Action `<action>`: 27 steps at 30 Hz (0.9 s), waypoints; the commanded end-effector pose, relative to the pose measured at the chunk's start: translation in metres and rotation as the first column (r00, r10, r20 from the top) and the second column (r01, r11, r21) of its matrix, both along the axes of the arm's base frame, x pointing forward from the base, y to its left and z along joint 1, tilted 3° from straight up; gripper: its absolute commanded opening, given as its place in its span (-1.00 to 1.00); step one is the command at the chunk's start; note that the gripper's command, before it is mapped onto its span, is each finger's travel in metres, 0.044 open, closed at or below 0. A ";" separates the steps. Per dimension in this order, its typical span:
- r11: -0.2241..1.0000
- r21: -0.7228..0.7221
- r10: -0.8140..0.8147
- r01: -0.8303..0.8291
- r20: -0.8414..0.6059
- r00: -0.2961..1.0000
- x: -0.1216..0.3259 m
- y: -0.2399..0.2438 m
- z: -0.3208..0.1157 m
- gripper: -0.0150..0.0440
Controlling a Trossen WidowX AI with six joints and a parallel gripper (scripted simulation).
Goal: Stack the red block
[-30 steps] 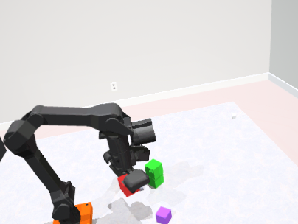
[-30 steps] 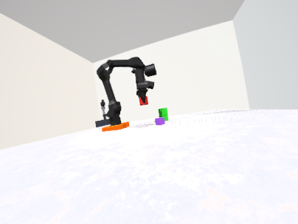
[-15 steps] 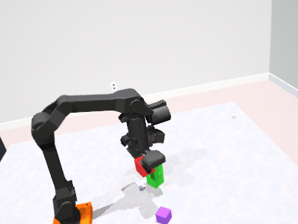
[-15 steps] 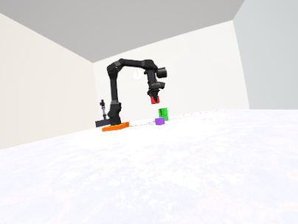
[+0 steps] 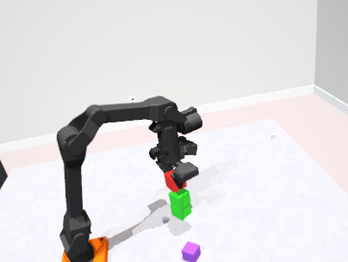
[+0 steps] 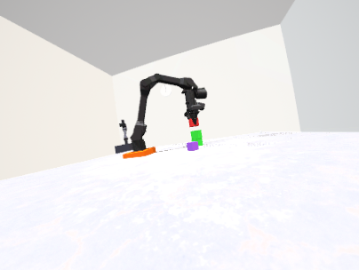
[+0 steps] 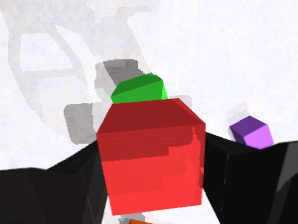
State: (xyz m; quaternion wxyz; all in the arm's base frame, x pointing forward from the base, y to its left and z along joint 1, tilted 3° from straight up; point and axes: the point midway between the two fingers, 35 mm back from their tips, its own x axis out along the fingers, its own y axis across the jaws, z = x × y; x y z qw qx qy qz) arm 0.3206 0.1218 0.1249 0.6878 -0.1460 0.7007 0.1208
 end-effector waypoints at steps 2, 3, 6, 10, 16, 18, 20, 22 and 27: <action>1.000 0.005 -0.010 0.010 0.003 1.000 0.003 0.002 0.002 -0.49; 1.000 0.005 -0.010 0.010 0.003 1.000 0.003 0.002 0.001 -0.49; 1.000 0.005 -0.010 0.010 0.003 1.000 0.003 0.002 -0.006 -0.49; 1.000 0.005 -0.010 0.010 0.003 1.000 0.003 0.002 -0.019 -0.49; 1.000 0.005 -0.010 0.010 0.003 1.000 0.003 0.001 -0.027 -0.49; 1.000 0.005 -0.010 0.010 0.003 1.000 0.003 0.001 -0.027 -0.49; 1.000 0.005 -0.010 0.010 0.003 1.000 0.003 0.001 -0.027 -0.49; 1.000 0.005 -0.010 0.010 0.003 1.000 0.003 0.001 -0.028 -0.49; 1.000 0.005 -0.010 0.010 0.003 1.000 0.003 0.001 -0.027 -0.49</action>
